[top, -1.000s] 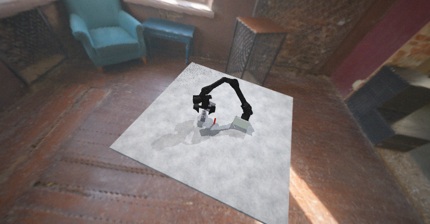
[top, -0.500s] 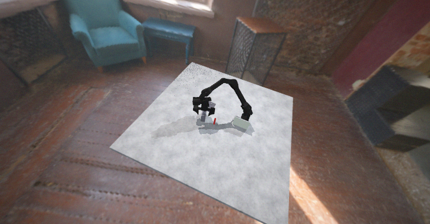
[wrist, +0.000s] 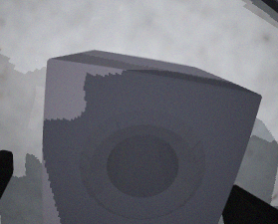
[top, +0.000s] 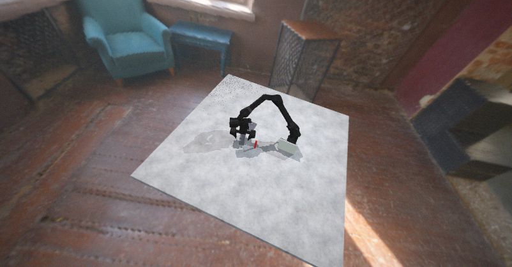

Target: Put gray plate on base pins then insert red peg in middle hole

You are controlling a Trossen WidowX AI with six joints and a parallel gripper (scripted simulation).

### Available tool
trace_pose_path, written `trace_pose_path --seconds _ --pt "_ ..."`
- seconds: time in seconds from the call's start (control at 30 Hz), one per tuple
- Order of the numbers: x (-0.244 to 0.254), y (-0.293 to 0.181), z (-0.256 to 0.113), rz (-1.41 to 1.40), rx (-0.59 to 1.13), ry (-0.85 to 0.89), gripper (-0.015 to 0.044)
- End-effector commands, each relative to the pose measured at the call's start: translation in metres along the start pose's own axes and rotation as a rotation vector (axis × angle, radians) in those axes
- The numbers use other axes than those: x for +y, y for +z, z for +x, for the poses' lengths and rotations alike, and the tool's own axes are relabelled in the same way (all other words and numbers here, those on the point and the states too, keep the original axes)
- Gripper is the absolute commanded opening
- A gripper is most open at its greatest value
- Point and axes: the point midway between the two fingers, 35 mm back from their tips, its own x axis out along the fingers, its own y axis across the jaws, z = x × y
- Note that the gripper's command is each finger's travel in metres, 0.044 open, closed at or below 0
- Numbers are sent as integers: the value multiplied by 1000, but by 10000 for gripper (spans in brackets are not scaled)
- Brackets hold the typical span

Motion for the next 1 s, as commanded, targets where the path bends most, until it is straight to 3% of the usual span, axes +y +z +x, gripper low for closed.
trace_pose_path --seconds 0.0,0.27,0.53,0.7,0.97 --pt "-3 0 4 -9 -5 -5 387" --pt "-3 0 4 -9 -5 -5 177" --pt "-3 0 4 -9 -5 -5 124" --pt "-2 -1 -3 -9 -3 -4 0" --pt "1 -3 -28 -10 1 -2 0"
